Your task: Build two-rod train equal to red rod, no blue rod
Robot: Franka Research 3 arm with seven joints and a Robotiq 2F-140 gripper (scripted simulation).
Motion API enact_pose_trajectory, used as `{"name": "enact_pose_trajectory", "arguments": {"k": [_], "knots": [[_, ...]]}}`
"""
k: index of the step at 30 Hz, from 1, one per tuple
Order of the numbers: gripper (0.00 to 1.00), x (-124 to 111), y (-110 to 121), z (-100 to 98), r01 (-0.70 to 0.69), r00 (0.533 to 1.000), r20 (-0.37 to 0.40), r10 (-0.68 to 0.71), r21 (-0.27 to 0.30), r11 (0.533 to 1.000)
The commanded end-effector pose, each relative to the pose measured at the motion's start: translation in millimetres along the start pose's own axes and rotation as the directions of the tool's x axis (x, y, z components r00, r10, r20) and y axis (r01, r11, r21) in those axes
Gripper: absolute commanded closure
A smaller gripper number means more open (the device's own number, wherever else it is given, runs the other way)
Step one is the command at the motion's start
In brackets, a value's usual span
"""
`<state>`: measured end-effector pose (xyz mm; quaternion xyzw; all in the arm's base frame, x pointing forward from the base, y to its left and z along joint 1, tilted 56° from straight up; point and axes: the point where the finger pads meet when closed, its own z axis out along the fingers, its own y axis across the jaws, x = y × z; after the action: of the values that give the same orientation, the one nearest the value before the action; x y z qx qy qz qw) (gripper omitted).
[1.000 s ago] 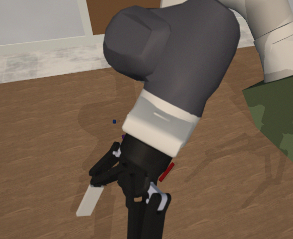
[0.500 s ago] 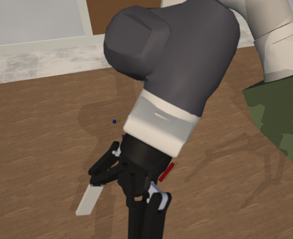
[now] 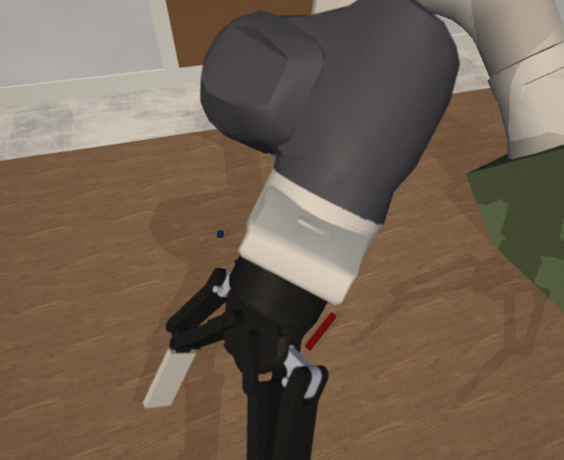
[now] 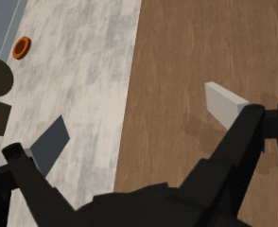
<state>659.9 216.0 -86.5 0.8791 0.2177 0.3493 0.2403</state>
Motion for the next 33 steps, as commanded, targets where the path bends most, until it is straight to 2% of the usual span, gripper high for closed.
{"name": "enact_pose_trajectory", "arguments": {"k": [1, 13, 14, 33], "knots": [[0.0, 1, 1, -1.0, 0.024, 1.0, 0.001, -0.024, -0.004, 1.0], [0.0, 1, 1, -1.0, 0.024, 1.0, 0.001, -0.024, -0.004, 1.0], [0.0, -3, 11, -1.4, 0.103, 0.994, 0.02, -0.103, -0.024, 0.994], [0.0, -3, 11, -1.4, 0.103, 0.994, 0.02, -0.103, -0.024, 0.994]]}}
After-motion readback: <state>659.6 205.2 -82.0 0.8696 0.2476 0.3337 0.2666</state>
